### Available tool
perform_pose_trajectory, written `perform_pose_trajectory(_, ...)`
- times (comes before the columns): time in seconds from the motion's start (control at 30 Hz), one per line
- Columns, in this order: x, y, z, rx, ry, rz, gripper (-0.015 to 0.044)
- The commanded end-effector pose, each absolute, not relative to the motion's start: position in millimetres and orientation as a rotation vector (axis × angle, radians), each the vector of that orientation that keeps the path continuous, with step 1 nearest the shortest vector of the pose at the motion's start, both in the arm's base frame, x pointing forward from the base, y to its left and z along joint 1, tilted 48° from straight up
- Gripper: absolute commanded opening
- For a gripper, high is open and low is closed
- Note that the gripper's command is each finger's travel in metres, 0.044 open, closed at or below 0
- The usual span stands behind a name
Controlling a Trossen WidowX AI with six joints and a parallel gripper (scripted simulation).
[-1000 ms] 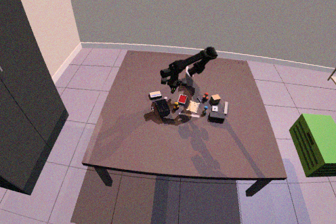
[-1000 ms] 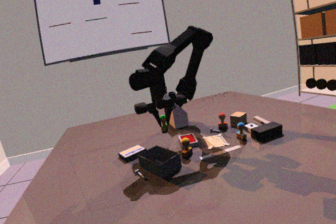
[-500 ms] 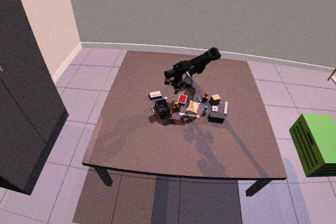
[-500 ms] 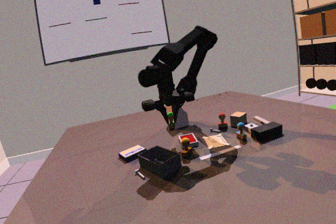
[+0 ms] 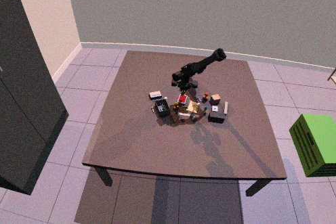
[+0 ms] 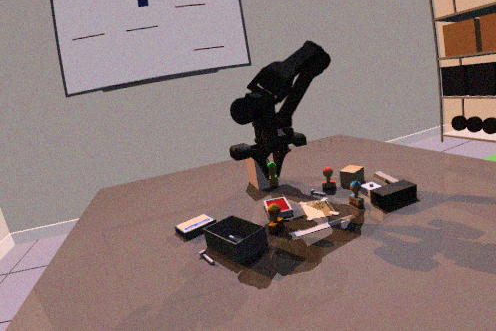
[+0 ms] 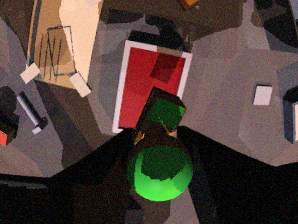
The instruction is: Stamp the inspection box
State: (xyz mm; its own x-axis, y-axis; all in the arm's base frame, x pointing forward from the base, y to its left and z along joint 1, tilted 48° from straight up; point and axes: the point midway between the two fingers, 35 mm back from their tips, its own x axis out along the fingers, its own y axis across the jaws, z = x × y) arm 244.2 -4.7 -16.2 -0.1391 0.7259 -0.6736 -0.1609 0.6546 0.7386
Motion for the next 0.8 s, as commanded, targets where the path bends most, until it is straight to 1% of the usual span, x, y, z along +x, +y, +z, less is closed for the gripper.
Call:
perform_pose_trajectory(0.0, 244.6, -3.0, -16.8, 0.491, 1.525, 0.819, 0.0)
perform_pose_trajectory(0.77, 243.6, 8.1, -27.5, 0.491, 1.524, 0.82, 0.0)
